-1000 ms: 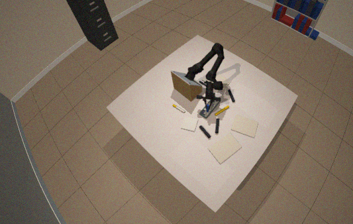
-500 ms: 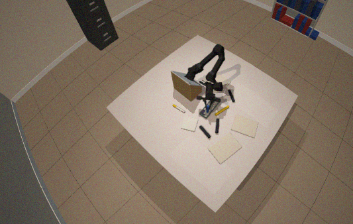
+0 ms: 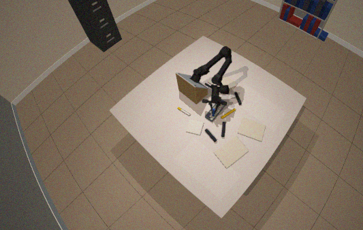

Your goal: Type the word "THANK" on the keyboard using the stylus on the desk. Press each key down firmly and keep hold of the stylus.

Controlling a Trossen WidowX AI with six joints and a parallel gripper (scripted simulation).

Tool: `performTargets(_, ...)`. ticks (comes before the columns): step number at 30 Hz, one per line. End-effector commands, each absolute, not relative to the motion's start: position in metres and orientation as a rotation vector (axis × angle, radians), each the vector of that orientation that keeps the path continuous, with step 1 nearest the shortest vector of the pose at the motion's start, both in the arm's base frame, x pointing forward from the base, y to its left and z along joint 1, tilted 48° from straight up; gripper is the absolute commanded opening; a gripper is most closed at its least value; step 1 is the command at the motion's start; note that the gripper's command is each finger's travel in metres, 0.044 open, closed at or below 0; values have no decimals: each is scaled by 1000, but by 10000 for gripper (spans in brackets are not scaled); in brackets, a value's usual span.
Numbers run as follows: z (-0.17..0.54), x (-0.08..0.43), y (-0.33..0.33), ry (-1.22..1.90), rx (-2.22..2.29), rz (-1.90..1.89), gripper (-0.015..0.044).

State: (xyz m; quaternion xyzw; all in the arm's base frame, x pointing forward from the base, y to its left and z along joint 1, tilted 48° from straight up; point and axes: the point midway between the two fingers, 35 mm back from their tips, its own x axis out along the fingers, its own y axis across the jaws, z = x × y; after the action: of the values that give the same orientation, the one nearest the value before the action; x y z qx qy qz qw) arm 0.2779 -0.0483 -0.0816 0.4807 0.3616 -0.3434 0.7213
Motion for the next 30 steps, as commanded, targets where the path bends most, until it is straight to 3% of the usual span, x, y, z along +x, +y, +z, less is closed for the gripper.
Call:
performTargets(1,-83,277,-48,795,1064,-766,81)
performTargets(27,-59,273,-76,792,1064,-776,85)
performTargets(30,-59,273,-76,792,1064,-776,65)
